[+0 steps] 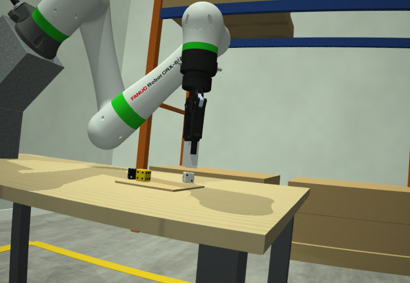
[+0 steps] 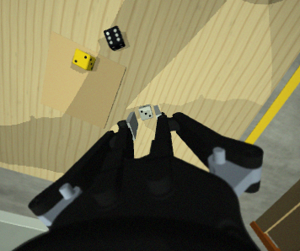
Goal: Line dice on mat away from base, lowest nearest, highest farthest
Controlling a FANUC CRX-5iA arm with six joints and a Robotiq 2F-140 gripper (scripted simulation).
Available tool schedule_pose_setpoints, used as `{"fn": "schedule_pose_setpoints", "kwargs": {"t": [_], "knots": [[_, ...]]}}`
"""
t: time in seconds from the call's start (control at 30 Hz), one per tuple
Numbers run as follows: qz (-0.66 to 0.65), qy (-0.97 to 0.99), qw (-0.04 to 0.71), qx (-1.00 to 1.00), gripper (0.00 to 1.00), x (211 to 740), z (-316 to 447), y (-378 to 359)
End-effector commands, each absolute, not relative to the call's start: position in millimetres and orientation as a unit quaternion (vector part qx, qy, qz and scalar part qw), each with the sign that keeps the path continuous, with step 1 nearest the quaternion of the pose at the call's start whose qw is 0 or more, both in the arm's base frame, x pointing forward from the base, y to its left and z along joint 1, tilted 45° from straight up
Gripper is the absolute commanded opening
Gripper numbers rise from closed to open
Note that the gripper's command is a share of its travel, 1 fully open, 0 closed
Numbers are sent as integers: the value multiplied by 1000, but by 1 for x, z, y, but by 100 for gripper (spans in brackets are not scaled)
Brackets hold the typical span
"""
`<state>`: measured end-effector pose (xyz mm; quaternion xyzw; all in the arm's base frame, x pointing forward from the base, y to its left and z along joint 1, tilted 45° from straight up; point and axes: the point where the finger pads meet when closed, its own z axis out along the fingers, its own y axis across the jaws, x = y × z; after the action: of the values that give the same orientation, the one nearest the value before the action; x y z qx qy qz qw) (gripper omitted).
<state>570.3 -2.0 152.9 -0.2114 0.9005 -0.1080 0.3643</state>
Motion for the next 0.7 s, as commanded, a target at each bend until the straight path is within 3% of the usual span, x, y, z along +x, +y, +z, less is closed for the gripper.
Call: {"fn": "schedule_pose_setpoints", "kwargs": {"t": [0.0,0.67], "knots": [[-108,900,364,-211,25,572,151,-2],[-108,900,364,-211,25,573,150,-2]]}}
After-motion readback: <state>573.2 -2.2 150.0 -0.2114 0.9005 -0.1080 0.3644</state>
